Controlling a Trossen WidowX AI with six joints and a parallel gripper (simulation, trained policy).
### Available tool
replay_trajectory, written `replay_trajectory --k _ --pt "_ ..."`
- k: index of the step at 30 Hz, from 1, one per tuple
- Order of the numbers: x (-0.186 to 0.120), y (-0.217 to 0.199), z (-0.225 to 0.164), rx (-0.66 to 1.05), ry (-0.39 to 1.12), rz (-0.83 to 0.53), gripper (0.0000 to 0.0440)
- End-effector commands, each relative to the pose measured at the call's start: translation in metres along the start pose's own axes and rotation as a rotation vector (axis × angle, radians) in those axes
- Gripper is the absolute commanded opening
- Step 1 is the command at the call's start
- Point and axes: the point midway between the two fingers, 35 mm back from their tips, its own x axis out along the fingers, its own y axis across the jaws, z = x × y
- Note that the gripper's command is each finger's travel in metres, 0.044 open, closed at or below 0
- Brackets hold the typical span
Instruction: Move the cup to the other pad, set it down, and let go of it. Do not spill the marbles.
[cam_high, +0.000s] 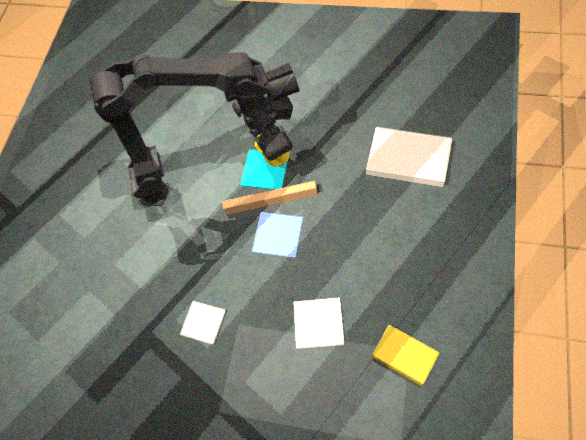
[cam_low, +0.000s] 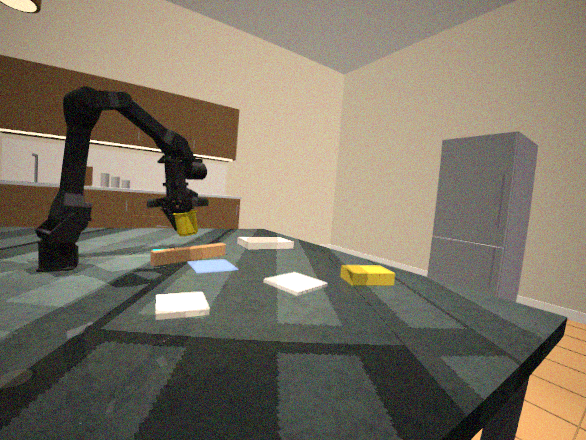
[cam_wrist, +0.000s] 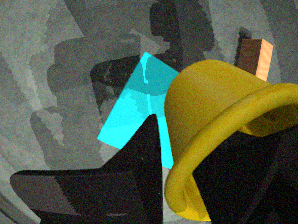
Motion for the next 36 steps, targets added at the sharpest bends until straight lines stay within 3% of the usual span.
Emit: replay_trajectory --k 1,14,25,30,36 --pt "0.009 0.004 -0.003 0.017 -0.001 -0.007 0.0000" --pt "0.036 0.015 -0.018 0.067 0.015 -0.012 0.0015" --pt "0.048 0.011 -0.021 0.115 -0.005 -0.024 0.0087" --pt "0.041 0.007 -0.014 0.147 -0.058 -0.016 0.0166" --pt "0.030 0.007 -0.011 0.154 -0.110 0.005 0.0171"
